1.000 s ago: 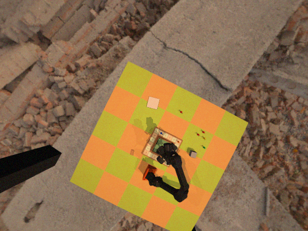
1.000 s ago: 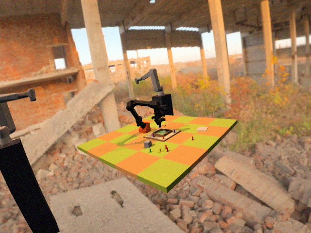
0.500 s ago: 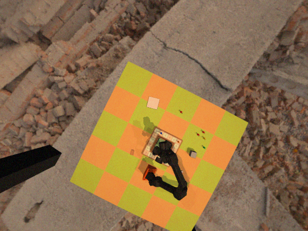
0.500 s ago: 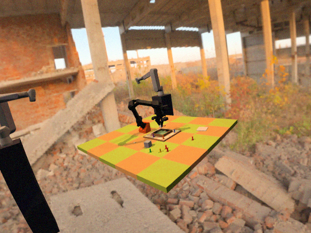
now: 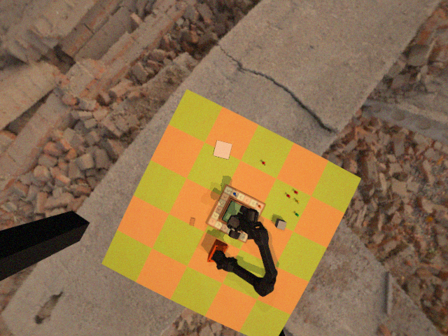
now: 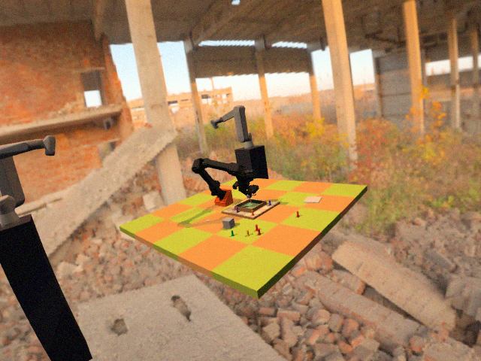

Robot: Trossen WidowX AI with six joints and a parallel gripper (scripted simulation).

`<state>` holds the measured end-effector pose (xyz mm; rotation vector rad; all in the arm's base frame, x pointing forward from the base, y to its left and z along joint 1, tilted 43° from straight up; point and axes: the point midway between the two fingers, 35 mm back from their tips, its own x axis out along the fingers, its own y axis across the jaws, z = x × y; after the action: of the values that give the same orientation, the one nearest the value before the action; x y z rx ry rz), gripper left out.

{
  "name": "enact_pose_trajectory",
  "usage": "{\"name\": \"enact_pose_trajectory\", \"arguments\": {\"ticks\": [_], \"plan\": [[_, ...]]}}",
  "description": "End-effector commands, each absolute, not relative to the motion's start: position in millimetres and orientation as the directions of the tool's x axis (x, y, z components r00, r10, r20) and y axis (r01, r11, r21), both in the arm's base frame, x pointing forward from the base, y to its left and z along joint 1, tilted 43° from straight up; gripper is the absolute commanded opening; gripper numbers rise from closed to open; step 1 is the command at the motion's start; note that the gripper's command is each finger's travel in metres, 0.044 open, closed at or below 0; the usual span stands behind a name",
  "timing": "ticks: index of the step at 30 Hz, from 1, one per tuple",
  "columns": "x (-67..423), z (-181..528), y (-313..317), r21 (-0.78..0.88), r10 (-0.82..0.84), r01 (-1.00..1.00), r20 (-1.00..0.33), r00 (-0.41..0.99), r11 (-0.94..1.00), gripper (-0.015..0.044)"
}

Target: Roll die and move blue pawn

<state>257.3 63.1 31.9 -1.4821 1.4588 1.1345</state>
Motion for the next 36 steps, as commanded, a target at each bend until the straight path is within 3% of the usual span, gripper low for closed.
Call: {"name": "enact_pose_trajectory", "arguments": {"ticks": [1,11,20,36], "plan": [[256.4,30.9,63.4,0.066,-0.193,-0.994,-0.980,-0.049,-0.083,0.0000],[256.8,31.3,62.2,-0.024,0.099,-0.991,-0.995,0.011,-0.129,0.0000],[267.4,73.6,66.0,-0.027,0.104,-0.991,-0.994,0.014,-0.130,0.0000],[265.8,71.1,64.8,-0.027,0.100,-0.992,-0.995,0.014,-0.123,0.0000]]}}
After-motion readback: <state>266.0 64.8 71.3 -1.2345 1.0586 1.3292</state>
